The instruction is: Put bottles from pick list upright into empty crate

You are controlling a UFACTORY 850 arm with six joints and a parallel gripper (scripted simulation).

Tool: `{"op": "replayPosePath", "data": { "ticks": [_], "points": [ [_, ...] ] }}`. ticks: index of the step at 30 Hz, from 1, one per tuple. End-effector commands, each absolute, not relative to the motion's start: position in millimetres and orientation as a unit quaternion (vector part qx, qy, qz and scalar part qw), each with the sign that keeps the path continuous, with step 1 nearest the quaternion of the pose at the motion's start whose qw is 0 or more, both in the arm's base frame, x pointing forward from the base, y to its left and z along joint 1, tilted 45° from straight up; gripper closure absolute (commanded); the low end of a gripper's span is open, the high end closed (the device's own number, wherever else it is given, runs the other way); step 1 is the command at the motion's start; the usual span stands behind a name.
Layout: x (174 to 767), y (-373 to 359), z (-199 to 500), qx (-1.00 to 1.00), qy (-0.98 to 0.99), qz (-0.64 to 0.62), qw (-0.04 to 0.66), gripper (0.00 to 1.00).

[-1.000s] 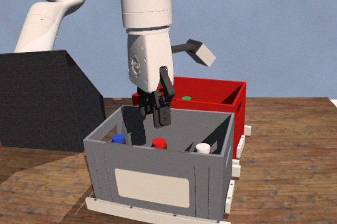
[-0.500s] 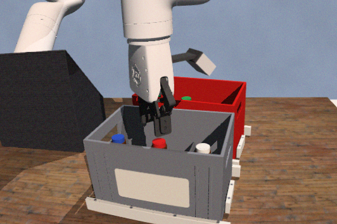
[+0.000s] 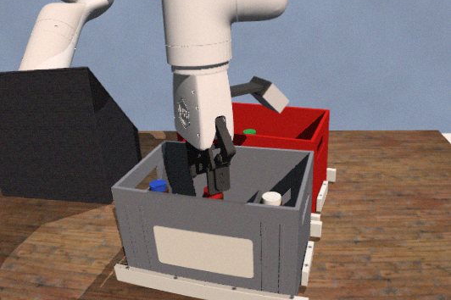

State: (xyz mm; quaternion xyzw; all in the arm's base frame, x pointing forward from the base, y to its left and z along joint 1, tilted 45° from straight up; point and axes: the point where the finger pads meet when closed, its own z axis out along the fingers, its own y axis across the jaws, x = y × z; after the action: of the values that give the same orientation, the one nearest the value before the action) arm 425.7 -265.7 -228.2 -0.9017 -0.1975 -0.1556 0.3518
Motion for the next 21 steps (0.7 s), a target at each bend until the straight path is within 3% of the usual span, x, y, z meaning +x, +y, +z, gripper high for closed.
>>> {"op": "replayPosePath", "data": {
  "ticks": [1, 21],
  "points": [
    [427.3, -262.4, -232.3, -0.902, -0.198, -0.156, 0.351, 0.35],
    [430.8, -245.7, -249.2, -0.902, -0.198, -0.156, 0.351, 0.35]
  ]
}}
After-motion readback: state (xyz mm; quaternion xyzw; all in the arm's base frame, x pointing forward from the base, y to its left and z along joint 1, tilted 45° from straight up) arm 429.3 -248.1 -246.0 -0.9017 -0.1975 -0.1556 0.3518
